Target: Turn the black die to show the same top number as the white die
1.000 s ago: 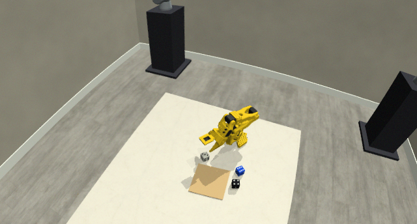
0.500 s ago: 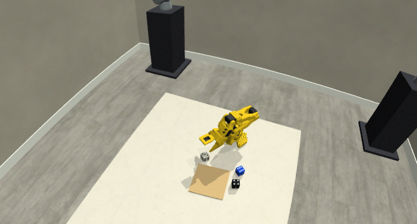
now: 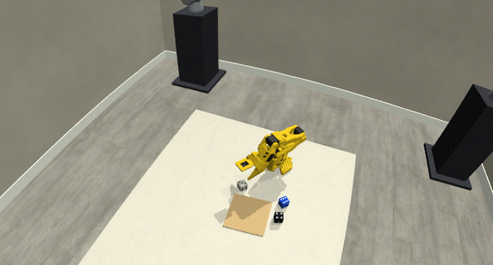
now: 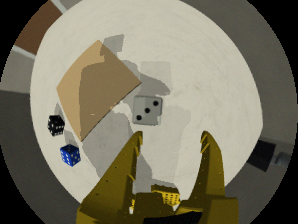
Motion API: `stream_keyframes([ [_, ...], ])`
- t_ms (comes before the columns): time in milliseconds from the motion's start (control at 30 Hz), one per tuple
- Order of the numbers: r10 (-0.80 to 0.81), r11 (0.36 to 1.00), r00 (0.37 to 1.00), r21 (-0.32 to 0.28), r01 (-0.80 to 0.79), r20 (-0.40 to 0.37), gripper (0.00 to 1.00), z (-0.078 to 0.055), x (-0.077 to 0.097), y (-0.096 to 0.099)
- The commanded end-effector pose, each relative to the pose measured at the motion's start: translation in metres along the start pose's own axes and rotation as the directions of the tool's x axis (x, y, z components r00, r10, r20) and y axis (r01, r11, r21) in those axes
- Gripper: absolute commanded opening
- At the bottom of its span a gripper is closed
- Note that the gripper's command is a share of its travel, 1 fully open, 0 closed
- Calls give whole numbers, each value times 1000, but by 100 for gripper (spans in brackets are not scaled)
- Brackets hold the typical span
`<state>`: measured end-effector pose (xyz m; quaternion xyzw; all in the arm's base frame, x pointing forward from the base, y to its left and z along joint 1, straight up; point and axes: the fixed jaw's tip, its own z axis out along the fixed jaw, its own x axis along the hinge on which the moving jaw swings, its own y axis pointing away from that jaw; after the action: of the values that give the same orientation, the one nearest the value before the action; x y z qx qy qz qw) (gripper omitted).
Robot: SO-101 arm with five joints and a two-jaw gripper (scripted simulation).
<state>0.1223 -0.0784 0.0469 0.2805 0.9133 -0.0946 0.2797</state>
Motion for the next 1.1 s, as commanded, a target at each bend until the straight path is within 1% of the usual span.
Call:
stream_keyframes([
  [0,9,1000,998,3,-9,67,35,-7,-15,-1],
  [167,5,1000,998,0,-5,67,35,-7,-15,0],
  [267,-12,1000,998,-12,13,67,35,-6,-16,3],
  [400,-61,997,996,-47,64,70,35,-6,-19,13],
  [533,-141,983,987,-104,148,77,35,-6,-24,30],
  [600,-141,983,987,-104,148,77,35,-6,-24,30],
  [700,-216,961,972,-158,228,88,35,-7,-27,47],
  [800,-297,925,949,-216,314,106,35,-7,-28,68],
  [933,-403,857,905,-291,426,138,35,-9,-26,97],
  [1067,-492,776,853,-355,521,175,35,-12,-19,126],
])
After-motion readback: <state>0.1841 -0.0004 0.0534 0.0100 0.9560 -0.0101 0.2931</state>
